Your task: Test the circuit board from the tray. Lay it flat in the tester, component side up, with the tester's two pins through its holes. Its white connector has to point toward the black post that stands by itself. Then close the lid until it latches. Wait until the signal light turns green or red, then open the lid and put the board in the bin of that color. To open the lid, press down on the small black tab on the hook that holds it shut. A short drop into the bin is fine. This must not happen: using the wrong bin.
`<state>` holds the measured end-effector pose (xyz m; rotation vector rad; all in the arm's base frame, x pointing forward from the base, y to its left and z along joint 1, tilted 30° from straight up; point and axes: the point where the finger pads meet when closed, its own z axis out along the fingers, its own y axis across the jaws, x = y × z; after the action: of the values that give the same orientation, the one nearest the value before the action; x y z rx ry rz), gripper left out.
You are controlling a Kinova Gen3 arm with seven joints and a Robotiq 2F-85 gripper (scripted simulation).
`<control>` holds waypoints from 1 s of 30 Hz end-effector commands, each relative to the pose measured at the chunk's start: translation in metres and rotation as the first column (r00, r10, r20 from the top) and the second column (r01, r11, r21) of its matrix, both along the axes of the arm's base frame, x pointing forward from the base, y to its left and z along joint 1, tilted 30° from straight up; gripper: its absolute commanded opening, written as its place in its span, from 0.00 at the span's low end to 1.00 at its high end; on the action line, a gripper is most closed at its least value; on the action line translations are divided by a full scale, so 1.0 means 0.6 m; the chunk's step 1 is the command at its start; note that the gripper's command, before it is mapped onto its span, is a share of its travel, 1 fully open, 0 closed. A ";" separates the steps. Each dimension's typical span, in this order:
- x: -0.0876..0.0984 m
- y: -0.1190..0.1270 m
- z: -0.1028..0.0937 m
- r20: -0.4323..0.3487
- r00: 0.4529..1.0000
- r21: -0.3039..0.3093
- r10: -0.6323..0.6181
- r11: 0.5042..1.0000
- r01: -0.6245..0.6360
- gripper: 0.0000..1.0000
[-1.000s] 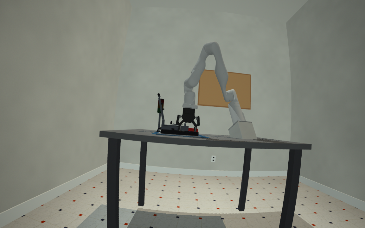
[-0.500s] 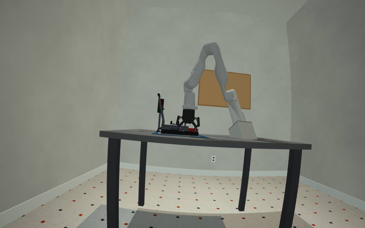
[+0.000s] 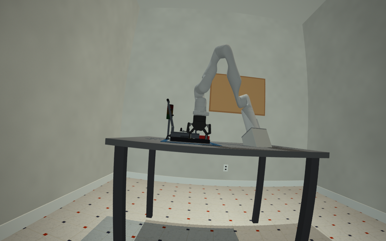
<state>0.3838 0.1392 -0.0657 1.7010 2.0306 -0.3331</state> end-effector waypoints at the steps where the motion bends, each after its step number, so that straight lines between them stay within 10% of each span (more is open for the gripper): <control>1: 0.000 0.001 0.001 0.001 1.000 0.001 0.001 1.000 -0.001 0.93; 30: 0.000 0.001 0.001 0.001 1.000 0.001 0.001 1.000 -0.001 0.83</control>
<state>0.3838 0.1392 -0.0657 1.7010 2.0306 -0.3332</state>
